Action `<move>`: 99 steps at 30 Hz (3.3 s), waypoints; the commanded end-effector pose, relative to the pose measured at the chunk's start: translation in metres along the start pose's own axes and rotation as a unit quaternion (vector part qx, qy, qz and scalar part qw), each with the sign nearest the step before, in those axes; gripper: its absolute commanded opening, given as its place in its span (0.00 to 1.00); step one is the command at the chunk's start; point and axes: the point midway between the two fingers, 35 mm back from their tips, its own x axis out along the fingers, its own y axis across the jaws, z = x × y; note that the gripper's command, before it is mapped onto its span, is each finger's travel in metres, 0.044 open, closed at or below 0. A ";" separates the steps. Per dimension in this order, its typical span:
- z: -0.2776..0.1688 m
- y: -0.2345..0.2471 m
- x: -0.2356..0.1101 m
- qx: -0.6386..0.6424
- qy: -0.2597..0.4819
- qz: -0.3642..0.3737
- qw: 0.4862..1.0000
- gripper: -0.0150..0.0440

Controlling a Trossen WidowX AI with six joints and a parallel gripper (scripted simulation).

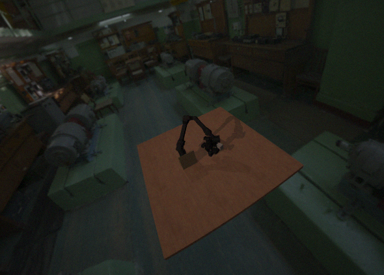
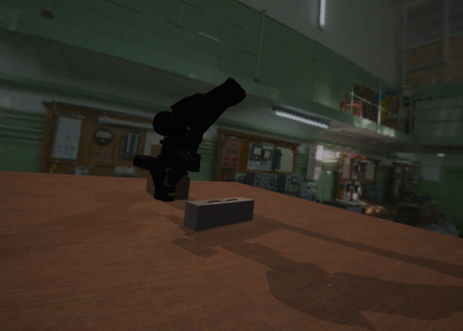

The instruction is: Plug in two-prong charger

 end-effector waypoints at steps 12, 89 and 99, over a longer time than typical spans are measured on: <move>0.016 0.030 0.015 0.043 -0.001 0.009 0.999 0.25; 0.079 0.045 0.019 0.069 -0.001 0.016 0.997 0.25; 0.081 0.045 0.019 0.069 -0.001 0.016 0.997 0.25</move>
